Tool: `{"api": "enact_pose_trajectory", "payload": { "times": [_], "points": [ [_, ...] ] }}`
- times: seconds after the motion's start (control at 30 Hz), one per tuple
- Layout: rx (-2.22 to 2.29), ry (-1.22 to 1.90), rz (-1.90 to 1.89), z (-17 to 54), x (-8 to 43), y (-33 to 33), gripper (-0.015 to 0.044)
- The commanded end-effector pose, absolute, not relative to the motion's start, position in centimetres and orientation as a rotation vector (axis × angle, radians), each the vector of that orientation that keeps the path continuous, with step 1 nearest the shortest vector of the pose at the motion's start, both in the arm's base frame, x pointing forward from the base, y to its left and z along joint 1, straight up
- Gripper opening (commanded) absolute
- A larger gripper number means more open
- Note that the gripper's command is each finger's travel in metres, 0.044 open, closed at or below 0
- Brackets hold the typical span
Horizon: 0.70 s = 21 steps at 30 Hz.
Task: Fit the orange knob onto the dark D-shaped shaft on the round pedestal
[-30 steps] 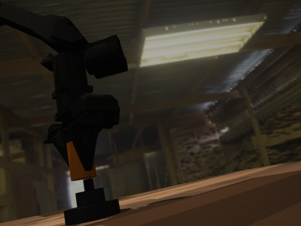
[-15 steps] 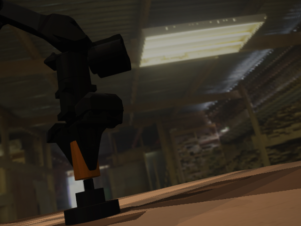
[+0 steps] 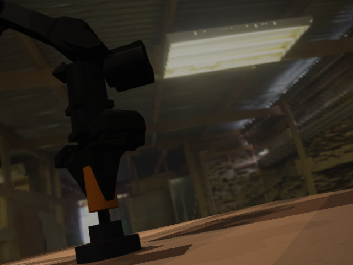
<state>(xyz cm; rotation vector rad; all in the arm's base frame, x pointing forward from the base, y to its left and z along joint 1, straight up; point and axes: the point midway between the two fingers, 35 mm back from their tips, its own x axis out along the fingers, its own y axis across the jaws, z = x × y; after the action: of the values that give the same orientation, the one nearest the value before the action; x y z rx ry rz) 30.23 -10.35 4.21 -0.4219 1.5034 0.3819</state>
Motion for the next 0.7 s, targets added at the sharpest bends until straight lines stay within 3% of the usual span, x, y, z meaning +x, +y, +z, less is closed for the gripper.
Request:
{"api": "enact_pose_trajectory", "payload": {
  "times": [0.0, 0.67],
  "points": [
    [-0.426, 1.499, 0.386, 4.29, 30.23, -10.34, 0.0000],
    [-0.591, 1.465, 0.546, 4.46, 29.56, -9.97, 0.0000]
  ]
}}
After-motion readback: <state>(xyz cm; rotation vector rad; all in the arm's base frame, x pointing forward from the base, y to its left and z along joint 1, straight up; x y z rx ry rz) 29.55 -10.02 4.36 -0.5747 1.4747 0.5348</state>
